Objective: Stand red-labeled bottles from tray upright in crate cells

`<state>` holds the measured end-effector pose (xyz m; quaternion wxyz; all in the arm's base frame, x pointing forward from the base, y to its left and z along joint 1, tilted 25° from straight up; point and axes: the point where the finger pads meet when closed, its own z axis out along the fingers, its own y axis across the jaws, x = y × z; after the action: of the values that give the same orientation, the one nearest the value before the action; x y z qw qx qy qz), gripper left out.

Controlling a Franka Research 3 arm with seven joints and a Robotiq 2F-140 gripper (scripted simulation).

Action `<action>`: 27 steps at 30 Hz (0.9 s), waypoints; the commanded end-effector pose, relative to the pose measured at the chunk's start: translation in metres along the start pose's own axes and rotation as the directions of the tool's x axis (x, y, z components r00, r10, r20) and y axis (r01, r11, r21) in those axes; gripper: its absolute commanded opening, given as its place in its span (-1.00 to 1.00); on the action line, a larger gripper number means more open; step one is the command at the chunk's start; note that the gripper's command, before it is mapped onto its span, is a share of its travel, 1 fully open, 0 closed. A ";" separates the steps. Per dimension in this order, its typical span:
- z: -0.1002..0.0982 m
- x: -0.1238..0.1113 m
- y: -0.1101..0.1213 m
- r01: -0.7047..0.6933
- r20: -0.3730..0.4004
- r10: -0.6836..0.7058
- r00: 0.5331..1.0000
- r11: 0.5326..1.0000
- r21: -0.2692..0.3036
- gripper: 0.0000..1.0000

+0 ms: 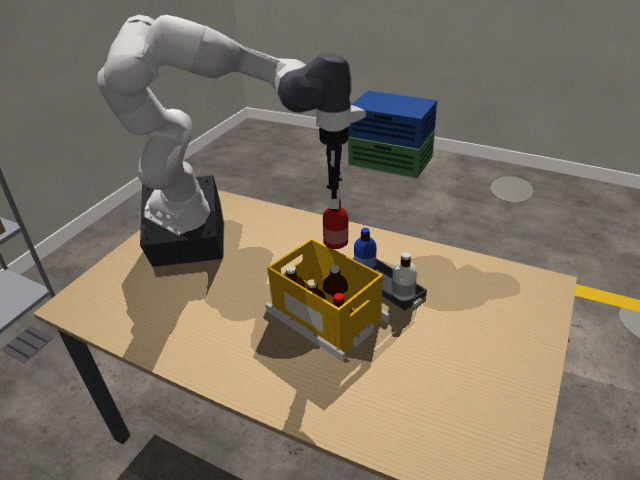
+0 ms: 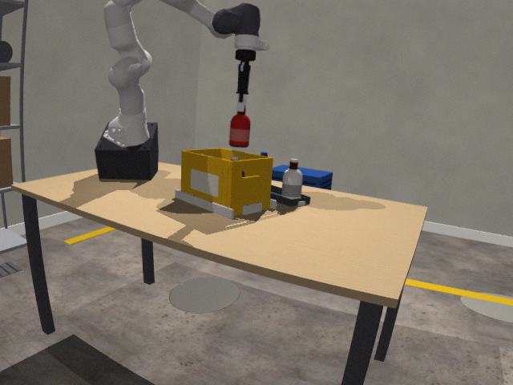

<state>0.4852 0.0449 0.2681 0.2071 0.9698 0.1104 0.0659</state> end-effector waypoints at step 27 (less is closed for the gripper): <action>-0.004 -0.044 0.015 0.012 -0.017 -0.012 1.000 1.000 0.006 -1.00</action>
<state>0.4454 0.0206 0.2705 0.2061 0.9698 0.1115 0.0673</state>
